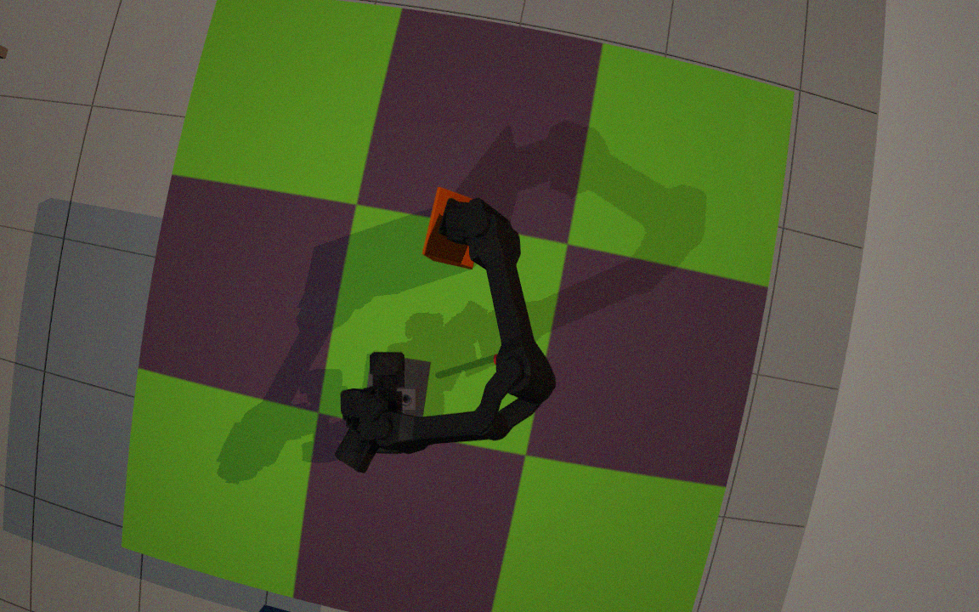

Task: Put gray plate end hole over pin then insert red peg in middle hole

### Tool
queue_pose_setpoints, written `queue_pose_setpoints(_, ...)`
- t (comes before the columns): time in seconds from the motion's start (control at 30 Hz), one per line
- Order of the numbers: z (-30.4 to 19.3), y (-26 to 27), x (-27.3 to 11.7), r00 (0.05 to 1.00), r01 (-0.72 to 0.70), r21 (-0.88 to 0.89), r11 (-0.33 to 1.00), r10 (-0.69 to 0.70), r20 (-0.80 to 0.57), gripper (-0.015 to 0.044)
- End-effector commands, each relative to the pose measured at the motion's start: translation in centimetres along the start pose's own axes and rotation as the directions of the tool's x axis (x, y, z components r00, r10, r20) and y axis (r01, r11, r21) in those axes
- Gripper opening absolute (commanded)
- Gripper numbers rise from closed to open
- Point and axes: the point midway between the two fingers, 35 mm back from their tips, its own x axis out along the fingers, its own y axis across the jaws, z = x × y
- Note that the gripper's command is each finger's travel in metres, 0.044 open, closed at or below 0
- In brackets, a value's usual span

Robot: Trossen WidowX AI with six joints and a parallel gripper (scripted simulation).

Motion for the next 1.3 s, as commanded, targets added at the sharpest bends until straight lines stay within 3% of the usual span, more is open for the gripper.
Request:
queue_pose_setpoints(0.0,0.0,0.0,0.0,1.0,0.0,-0.003,1.0,0.0,0.0,0.0)
queue_pose_setpoints(0.57,0.0,0.0,0.0,1.0,0.0,-0.003,1.0,0.0,0.0,0.044)
queue_pose_setpoints(0.73,0.1,0.2,-1.1,1.0,0.0,-0.002,1.0,0.0,0.003,0.044)
queue_pose_setpoints(0.97,0.2,0.1,-11.6,1.0,0.003,0.008,1.0,-0.003,0.0,0.044)
queue_pose_setpoints(1.27,0.3,0.1,-11.9,1.0,0.003,0.008,1.0,-0.003,-0.001,0.044)
